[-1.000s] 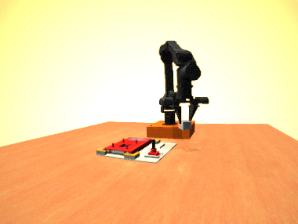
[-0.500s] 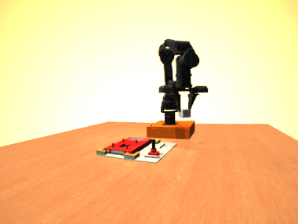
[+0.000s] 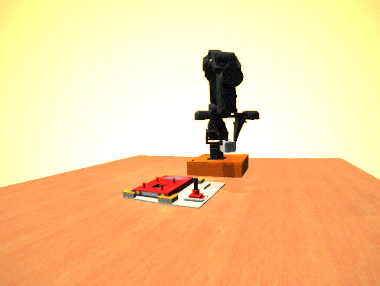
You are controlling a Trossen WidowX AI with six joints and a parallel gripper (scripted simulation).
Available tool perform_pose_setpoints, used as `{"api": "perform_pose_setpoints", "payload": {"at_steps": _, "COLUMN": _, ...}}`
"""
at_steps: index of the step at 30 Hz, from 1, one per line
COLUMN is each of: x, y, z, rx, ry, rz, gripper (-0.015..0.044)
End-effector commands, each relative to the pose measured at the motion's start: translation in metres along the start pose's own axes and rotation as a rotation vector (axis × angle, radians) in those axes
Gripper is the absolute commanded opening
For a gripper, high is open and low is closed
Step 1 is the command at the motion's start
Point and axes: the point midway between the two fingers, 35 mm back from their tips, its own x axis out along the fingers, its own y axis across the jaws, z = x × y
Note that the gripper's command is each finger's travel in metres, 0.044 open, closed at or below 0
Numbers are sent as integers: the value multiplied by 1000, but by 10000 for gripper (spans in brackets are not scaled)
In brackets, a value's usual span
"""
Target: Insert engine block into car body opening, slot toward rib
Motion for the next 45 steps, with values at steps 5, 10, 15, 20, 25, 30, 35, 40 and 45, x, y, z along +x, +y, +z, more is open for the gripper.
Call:
{"api": "perform_pose_setpoints", "payload": {"at_steps": 5, "x": 6, "y": 19, "z": -8, "rx": 43, "ry": 1, "rz": 0, "gripper": 0}}
{"api": "perform_pose_setpoints", "payload": {"at_steps": 10, "x": 9, "y": 31, "z": -11, "rx": 70, "ry": 1, "rz": -2, "gripper": 0}}
{"api": "perform_pose_setpoints", "payload": {"at_steps": 15, "x": 12, "y": 43, "z": -14, "rx": 98, "ry": 1, "rz": -4, "gripper": 0}}
{"api": "perform_pose_setpoints", "payload": {"at_steps": 20, "x": 16, "y": 56, "z": -16, "rx": 127, "ry": 1, "rz": -5, "gripper": 0}}
{"api": "perform_pose_setpoints", "payload": {"at_steps": 25, "x": 20, "y": 69, "z": -17, "rx": 158, "ry": 2, "rz": -4, "gripper": 0}}
{"api": "perform_pose_setpoints", "payload": {"at_steps": 30, "x": 25, "y": 83, "z": -18, "rx": 191, "ry": 2, "rz": -2, "gripper": 0}}
{"api": "perform_pose_setpoints", "payload": {"at_steps": 35, "x": 30, "y": 97, "z": -19, "rx": 224, "ry": 3, "rz": 0, "gripper": 0}}
{"api": "perform_pose_setpoints", "payload": {"at_steps": 40, "x": 35, "y": 111, "z": -19, "rx": 258, "ry": 3, "rz": 2, "gripper": 0}}
{"api": "perform_pose_setpoints", "payload": {"at_steps": 45, "x": 40, "y": 126, "z": -18, "rx": 292, "ry": 3, "rz": 4, "gripper": 0}}
